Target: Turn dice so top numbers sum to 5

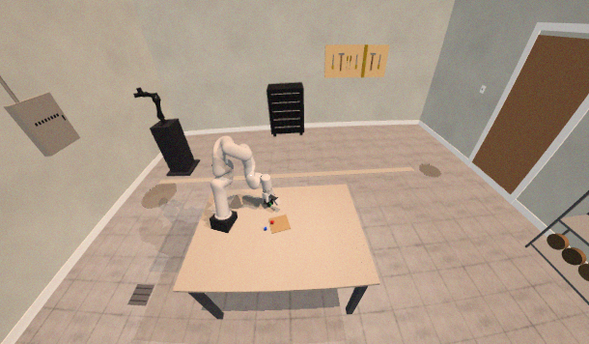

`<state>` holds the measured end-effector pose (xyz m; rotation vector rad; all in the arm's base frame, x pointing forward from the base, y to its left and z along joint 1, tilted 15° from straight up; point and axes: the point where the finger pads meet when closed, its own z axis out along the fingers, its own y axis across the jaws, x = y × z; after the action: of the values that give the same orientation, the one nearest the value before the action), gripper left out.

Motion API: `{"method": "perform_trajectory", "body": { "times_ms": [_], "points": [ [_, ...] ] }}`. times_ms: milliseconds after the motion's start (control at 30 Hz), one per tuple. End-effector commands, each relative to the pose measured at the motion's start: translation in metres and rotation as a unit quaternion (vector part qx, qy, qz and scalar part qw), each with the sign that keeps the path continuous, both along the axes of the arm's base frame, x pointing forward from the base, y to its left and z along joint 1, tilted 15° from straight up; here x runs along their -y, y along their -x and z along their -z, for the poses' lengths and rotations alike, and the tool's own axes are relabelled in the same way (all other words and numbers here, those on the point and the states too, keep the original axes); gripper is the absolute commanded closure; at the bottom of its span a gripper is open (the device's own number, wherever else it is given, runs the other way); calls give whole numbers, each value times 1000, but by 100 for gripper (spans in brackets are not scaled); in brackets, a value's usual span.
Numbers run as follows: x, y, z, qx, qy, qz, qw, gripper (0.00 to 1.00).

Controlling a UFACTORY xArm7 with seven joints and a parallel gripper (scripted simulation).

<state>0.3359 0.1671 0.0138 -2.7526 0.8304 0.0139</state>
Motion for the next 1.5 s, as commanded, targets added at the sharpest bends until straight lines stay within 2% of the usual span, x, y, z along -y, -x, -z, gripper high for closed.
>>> {"method": "perform_trajectory", "body": {
  "times_ms": [0,1033,1067,1467],
  "points": [
    [0,-1,0,1,0,0,1000,64],
    [0,-1,0,1,0,0,1000,64],
    [0,-1,0,1,0,0,1000,85],
    [0,-1,0,1,0,0,1000,85]
  ]
}}
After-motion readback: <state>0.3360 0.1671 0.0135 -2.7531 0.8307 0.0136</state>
